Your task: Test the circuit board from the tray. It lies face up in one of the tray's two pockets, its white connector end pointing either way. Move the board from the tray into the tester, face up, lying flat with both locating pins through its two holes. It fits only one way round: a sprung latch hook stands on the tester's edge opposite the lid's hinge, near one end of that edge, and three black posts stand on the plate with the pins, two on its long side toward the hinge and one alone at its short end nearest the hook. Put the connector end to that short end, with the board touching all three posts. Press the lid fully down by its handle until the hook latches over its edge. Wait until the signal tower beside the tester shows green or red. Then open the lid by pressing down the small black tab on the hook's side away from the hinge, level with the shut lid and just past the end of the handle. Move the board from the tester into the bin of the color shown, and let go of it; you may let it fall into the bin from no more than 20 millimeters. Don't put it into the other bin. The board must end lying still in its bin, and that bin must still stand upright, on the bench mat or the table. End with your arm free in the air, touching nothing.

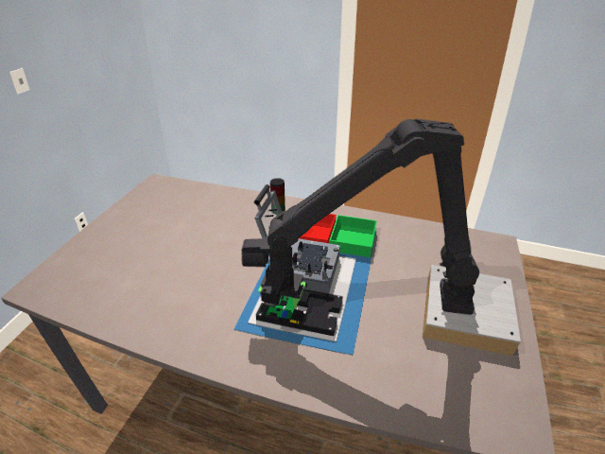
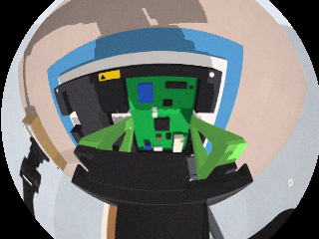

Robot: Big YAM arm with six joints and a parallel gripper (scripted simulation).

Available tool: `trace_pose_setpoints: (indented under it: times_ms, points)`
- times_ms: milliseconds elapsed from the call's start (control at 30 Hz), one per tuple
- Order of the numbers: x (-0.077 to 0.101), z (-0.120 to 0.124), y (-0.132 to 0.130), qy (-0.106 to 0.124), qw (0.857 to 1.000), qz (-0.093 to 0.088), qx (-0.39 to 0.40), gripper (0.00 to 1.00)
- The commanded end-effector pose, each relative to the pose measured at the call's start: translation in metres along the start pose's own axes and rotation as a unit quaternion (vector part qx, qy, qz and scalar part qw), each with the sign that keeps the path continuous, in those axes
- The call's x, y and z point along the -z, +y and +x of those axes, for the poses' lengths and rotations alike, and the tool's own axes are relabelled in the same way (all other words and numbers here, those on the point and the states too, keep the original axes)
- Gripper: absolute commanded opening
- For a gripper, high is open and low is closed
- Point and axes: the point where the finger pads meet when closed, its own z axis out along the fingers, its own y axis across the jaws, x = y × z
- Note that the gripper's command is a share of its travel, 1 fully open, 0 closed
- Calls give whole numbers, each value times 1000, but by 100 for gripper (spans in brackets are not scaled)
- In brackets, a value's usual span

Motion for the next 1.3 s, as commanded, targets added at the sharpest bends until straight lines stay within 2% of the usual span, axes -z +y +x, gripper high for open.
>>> trace_pose_setpoints:
  times_ms: [0, 667, 967, 1067, 1133, 1167, 1267]
  points:
    - [11, 5, -7, -2, 1000, 9, -3, 72]
    - [11, 5, -7, -2, 1000, 10, -3, 72]
    - [26, 3, -18, -5, 1000, 22, -3, 72]
    - [37, 1, -26, -7, 999, 32, -4, 72]
    - [37, 1, -26, -7, 999, 32, -4, 72]
    - [22, 2, -22, -3, 1000, 16, -3, 72]
    - [44, 1, -22, -7, 999, 31, -4, 72]
